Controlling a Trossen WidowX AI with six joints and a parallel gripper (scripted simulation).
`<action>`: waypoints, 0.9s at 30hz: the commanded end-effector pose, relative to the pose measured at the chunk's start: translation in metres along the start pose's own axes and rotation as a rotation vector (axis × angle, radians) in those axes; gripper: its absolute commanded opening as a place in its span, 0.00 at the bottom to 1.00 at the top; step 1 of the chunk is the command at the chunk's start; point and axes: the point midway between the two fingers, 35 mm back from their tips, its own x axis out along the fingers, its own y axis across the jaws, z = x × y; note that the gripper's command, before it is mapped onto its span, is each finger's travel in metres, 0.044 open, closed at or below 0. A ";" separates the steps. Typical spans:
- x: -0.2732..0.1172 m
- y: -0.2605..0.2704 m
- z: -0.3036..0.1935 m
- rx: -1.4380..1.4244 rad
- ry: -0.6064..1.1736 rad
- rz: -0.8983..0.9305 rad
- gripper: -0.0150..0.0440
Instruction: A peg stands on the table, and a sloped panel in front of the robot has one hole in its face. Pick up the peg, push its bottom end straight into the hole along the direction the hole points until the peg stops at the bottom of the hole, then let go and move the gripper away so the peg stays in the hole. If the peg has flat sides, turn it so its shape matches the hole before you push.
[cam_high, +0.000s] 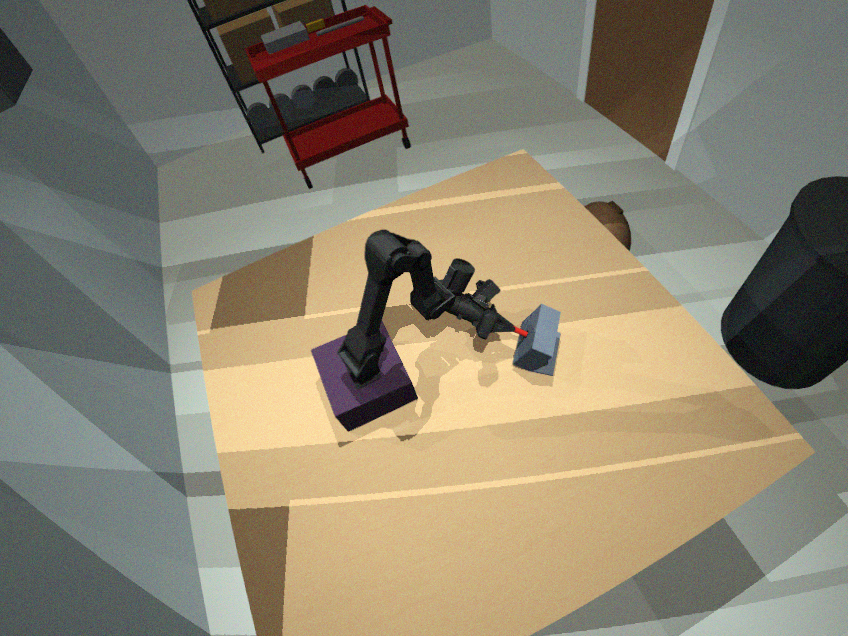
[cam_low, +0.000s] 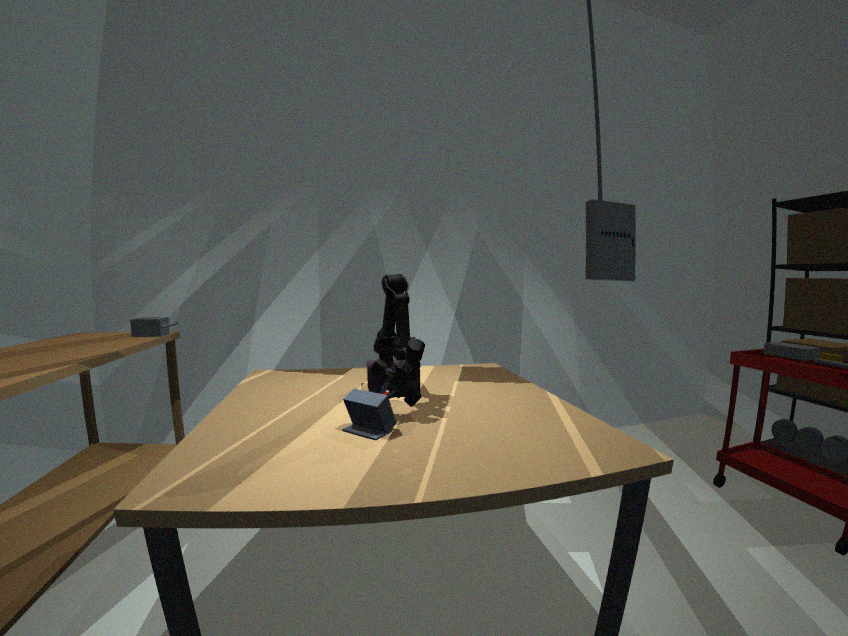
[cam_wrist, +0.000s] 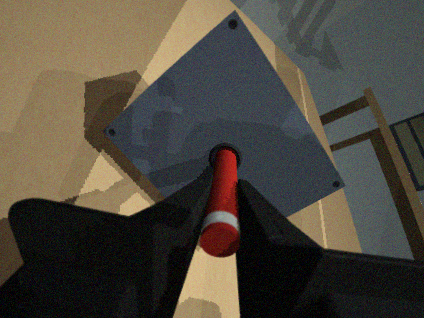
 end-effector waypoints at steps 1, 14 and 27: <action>0.003 0.000 0.001 -0.002 -0.003 0.001 0.25; 0.010 0.000 0.000 -0.002 -0.004 0.001 0.25; 0.017 -0.001 0.000 -0.002 -0.004 0.000 0.25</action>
